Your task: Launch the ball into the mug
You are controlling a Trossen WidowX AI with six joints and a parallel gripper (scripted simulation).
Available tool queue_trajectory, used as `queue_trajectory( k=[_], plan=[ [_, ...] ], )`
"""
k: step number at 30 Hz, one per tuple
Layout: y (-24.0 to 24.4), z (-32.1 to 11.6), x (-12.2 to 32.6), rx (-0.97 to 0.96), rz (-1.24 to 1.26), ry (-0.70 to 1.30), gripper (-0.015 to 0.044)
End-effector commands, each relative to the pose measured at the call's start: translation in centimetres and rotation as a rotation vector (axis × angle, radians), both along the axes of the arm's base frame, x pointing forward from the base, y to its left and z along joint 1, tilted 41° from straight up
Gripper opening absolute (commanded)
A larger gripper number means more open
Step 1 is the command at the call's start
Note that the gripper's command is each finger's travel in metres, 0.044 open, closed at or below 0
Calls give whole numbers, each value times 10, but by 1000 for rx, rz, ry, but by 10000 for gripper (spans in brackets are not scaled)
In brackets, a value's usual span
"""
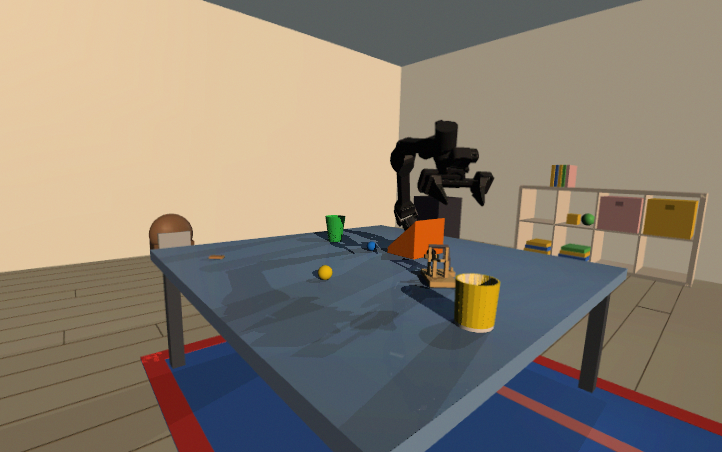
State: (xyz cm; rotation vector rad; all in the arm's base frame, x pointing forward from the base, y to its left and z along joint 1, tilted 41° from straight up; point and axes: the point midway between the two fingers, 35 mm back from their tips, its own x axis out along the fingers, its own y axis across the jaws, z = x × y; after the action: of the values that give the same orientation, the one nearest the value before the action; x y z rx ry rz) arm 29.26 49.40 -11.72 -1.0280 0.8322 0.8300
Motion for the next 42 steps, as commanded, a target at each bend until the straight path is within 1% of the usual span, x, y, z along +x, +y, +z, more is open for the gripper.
queue_trajectory(
  k=[1, 6, 23, 32, 42],
  plan=[
    [3, 8, 1, 13, 2, -12, 440],
    [4, 8, 9, 14, -6, -18, 440],
    [4, 8, 9, 14, -6, -18, 0],
    [2, 5, 5, 9, -27, -9, 0],
    [-34, -26, -46, -65, -346, 62, 0]
  ],
)
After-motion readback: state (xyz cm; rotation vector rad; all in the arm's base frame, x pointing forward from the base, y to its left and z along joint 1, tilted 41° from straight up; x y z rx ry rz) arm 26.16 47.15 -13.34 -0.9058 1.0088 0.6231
